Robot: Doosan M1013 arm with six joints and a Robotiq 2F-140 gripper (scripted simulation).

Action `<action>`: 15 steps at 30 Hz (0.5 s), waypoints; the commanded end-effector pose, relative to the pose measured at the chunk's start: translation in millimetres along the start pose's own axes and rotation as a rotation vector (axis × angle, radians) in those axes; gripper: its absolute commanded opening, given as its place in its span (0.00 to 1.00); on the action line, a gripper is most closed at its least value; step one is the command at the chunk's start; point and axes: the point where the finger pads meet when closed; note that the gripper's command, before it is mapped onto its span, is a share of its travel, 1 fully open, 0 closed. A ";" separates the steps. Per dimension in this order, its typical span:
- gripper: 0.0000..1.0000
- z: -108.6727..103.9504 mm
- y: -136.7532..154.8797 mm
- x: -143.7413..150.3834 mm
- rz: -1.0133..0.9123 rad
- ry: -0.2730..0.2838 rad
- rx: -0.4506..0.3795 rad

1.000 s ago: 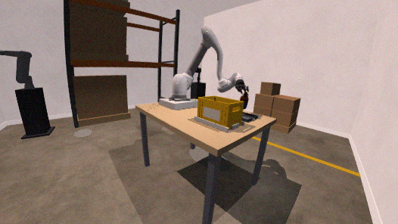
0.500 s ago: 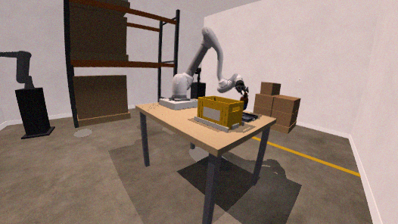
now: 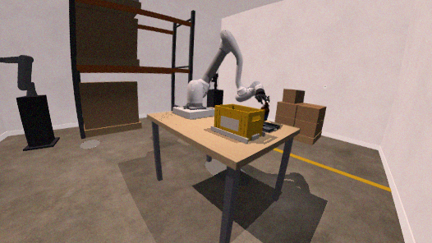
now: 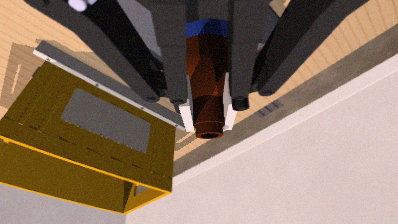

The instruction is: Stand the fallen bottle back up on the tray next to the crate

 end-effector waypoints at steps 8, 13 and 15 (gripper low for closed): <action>0.10 4.5 12.1 -2.6 0.000 0.000 0.000; 0.10 5.7 15.4 -3.3 0.000 0.000 0.000; 0.10 6.5 17.5 -3.8 0.000 0.000 0.000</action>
Point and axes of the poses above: the point where the finger pads meet when closed, its own z axis out along the fingers, its own x axis across the jaws, y = z × x, and after that the axes turned 12 degrees about -z, right-handed
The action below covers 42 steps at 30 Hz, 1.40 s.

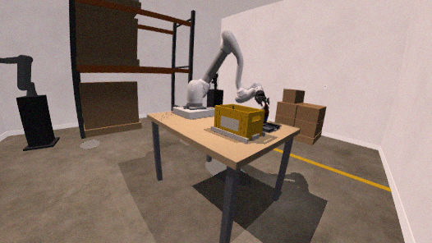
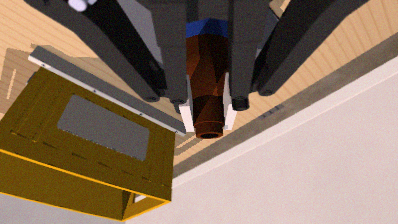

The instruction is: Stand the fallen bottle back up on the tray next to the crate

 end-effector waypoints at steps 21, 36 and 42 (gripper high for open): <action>0.10 6.6 17.6 -3.8 0.000 0.000 0.000; 0.10 7.7 20.8 -4.5 0.000 0.000 0.000; 0.10 7.8 20.9 -4.5 0.000 0.000 0.000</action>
Point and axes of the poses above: the point where the finger pads meet when closed, its own z axis out along the fingers, its own x axis across the jaws, y = z × x, and after that the axes turned 12 degrees about -z, right-handed
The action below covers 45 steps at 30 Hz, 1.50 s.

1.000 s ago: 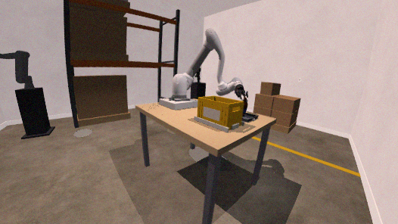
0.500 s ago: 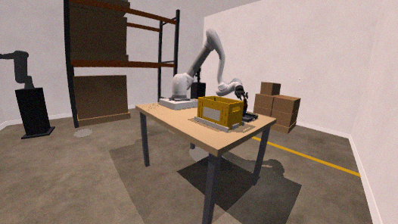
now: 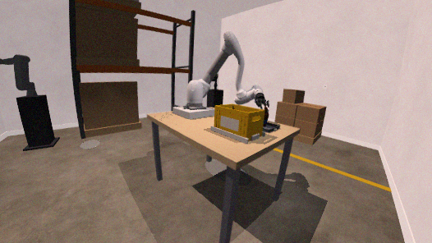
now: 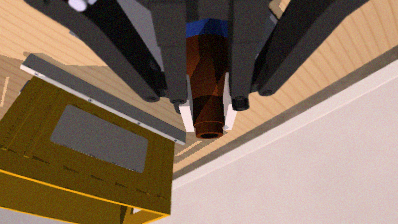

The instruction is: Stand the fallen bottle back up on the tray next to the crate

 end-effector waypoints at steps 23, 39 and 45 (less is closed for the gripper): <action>0.10 0.0 0.0 0.0 0.000 0.000 0.000; 1.00 0.0 0.0 0.0 0.000 0.000 0.000; 1.00 0.0 0.0 0.0 0.000 0.000 0.000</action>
Point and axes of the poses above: the point where the finger pads meet when closed, its own z axis out along the fingers, its own x axis across the jaws, y = z × x, and after that the axes turned 12 degrees about -z, right-handed
